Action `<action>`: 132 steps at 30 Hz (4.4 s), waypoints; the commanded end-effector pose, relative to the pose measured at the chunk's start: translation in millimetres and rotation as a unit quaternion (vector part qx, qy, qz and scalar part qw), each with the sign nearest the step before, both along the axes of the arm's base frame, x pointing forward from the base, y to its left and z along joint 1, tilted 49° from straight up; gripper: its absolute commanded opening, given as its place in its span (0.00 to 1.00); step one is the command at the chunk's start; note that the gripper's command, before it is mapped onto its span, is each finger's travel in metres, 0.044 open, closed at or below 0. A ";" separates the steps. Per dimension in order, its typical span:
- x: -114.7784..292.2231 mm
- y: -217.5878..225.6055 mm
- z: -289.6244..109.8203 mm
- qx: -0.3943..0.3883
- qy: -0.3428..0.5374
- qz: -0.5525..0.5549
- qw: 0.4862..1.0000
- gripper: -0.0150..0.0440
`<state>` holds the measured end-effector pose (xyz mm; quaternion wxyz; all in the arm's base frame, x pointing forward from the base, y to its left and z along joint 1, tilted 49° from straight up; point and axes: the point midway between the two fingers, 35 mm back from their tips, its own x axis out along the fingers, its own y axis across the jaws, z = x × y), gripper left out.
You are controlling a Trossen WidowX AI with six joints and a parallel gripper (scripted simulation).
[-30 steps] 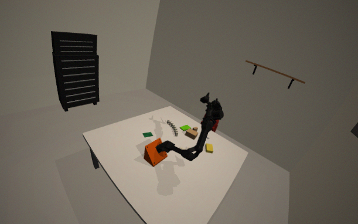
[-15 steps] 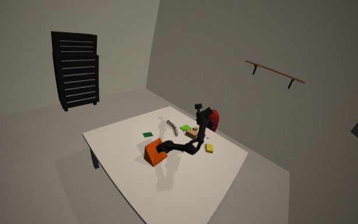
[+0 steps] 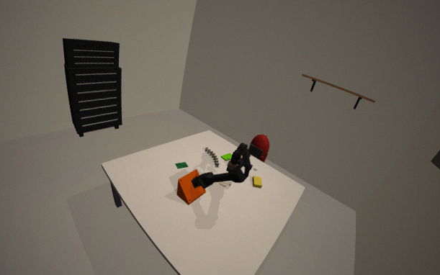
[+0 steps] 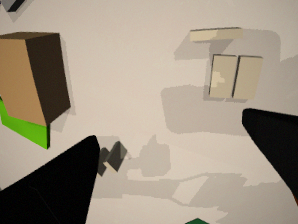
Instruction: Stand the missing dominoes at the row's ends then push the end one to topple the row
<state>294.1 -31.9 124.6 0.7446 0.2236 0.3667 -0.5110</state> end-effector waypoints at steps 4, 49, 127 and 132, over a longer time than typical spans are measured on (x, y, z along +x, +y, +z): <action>-43.9 -46.8 -16.4 -0.086 0.044 -0.137 0.986 1.00; -40.9 -105.0 -71.6 -0.088 0.043 -0.137 0.986 0.89; -53.9 -110.6 117.8 -0.122 0.383 0.246 0.882 0.44; -54.6 -111.5 119.0 -0.123 0.387 0.250 0.879 0.44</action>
